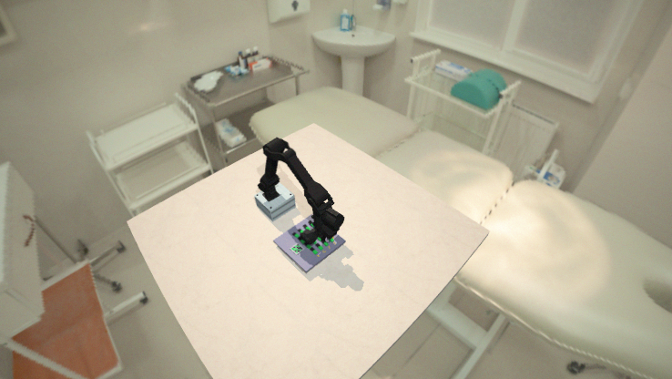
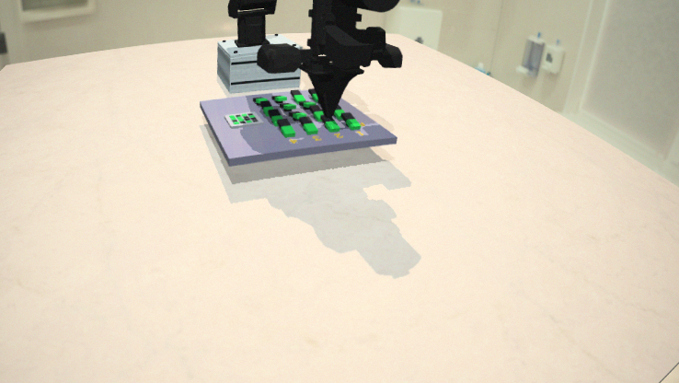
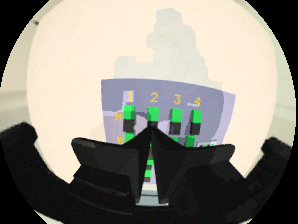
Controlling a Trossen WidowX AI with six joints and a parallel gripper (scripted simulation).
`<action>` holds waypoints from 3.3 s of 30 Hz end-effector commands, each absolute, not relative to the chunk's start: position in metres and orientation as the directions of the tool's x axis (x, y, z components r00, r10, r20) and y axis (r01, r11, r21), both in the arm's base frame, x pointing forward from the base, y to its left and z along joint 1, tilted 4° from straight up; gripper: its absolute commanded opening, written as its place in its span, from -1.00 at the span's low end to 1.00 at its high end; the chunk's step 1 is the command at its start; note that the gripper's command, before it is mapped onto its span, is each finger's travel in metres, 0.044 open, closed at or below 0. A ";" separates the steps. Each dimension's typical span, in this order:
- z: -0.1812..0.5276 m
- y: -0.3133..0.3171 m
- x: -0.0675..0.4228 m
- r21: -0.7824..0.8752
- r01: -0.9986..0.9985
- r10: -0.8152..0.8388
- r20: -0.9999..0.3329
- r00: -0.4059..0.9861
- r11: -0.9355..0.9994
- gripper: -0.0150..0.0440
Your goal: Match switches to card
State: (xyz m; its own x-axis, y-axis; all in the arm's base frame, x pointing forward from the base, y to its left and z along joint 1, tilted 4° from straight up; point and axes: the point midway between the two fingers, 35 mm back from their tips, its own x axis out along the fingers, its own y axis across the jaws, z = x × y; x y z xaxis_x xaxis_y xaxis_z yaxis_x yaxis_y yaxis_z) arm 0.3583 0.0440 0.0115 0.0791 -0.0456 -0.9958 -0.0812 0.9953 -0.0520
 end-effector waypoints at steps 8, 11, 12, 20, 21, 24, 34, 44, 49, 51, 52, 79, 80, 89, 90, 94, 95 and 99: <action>0.010 0.043 0.359 -0.058 -0.085 -0.051 -0.995 0.081 0.995 -0.49; 0.009 0.043 0.359 -0.058 -0.085 -0.051 -0.995 0.081 0.995 -0.49; 0.009 0.043 0.359 -0.058 -0.085 -0.051 -0.995 0.081 0.995 -0.49; 0.008 0.043 0.359 -0.058 -0.085 -0.051 -0.995 0.081 0.995 -0.49; 0.008 0.043 0.359 -0.058 -0.085 -0.051 -0.995 0.081 0.995 -0.49; 0.008 0.043 0.359 -0.058 -0.085 -0.051 -0.995 0.081 0.995 -0.49; 0.048 0.046 0.359 -0.056 -0.084 -0.051 -0.997 0.065 0.995 -0.49; 0.074 0.007 0.361 -0.061 -0.084 -0.057 -0.997 0.056 0.995 -0.49; 0.076 -0.016 0.362 -0.064 -0.084 -0.059 -0.997 0.056 0.994 -0.49; 0.076 -0.016 0.362 -0.064 -0.084 -0.059 -0.997 0.056 0.994 -0.49; 0.074 -0.016 0.362 -0.064 -0.084 -0.059 -0.997 0.057 0.994 -0.49; 0.017 -0.019 0.364 -0.064 -0.084 -0.057 -0.995 0.082 0.994 -0.49; 0.017 -0.019 0.364 -0.064 -0.084 -0.057 -0.995 0.082 0.994 -0.49; 0.017 -0.019 0.364 -0.064 -0.084 -0.057 -0.995 0.082 0.994 -0.49; 0.017 -0.019 0.364 -0.064 -0.084 -0.057 -0.995 0.082 0.994 -0.49; 0.017 -0.019 0.364 -0.064 -0.084 -0.057 -0.995 0.082 0.994 -0.49; 0.017 -0.019 0.364 -0.064 -0.084 -0.057 -0.995 0.082 0.994 -0.49; 0.016 -0.020 0.364 -0.064 -0.084 -0.057 -0.995 0.082 0.994 -0.49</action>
State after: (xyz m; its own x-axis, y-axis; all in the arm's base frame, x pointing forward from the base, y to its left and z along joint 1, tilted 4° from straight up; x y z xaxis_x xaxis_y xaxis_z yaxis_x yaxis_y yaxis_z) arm 0.3637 -0.0196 0.0169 0.0804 -0.0591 -0.9950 -0.0804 0.9946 -0.0655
